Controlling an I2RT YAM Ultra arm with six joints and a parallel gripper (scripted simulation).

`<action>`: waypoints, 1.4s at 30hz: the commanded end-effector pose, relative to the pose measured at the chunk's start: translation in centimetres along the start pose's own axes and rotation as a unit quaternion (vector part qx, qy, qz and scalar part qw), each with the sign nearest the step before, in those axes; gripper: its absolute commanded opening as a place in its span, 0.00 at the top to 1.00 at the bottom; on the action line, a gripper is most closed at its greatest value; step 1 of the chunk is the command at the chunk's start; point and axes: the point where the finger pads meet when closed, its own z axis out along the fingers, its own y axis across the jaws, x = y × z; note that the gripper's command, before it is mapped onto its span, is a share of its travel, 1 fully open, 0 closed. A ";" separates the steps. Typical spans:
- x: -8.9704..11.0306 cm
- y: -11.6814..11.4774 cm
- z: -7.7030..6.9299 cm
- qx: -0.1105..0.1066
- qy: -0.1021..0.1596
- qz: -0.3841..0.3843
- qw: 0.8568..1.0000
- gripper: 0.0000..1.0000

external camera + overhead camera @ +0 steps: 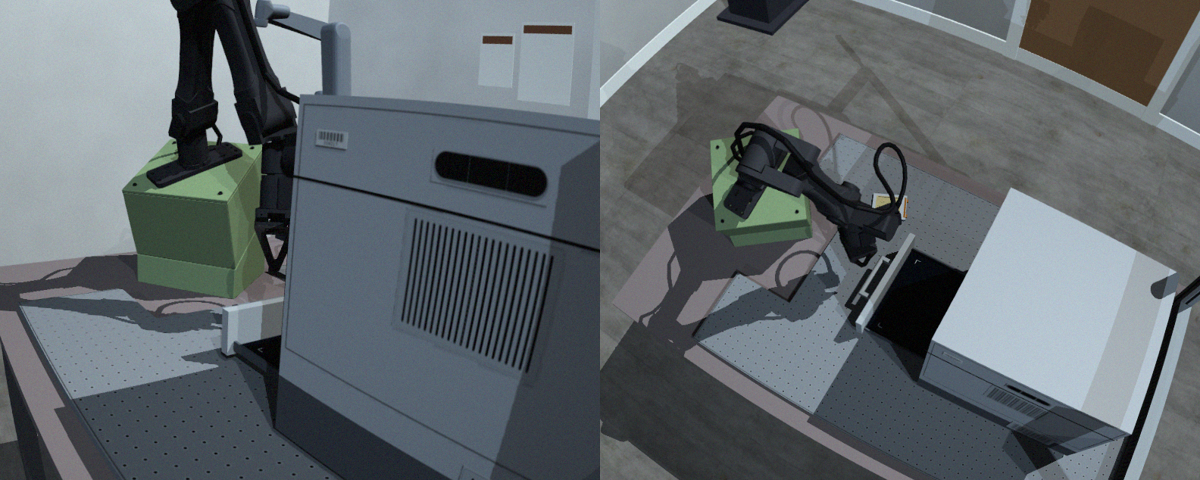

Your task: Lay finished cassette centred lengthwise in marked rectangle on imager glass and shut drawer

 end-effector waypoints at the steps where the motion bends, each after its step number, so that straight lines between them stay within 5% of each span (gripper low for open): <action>1: -0.4 -0.8 -0.4 0.029 -0.030 -0.069 0.997 0.65; 8: -0.4 -0.8 -0.4 0.046 -0.043 -0.166 0.984 0.65; 20: -0.3 -0.8 -0.4 0.073 -0.063 -0.321 0.942 0.65; 42: -0.5 -0.2 -0.3 0.065 -0.064 -0.327 0.941 0.65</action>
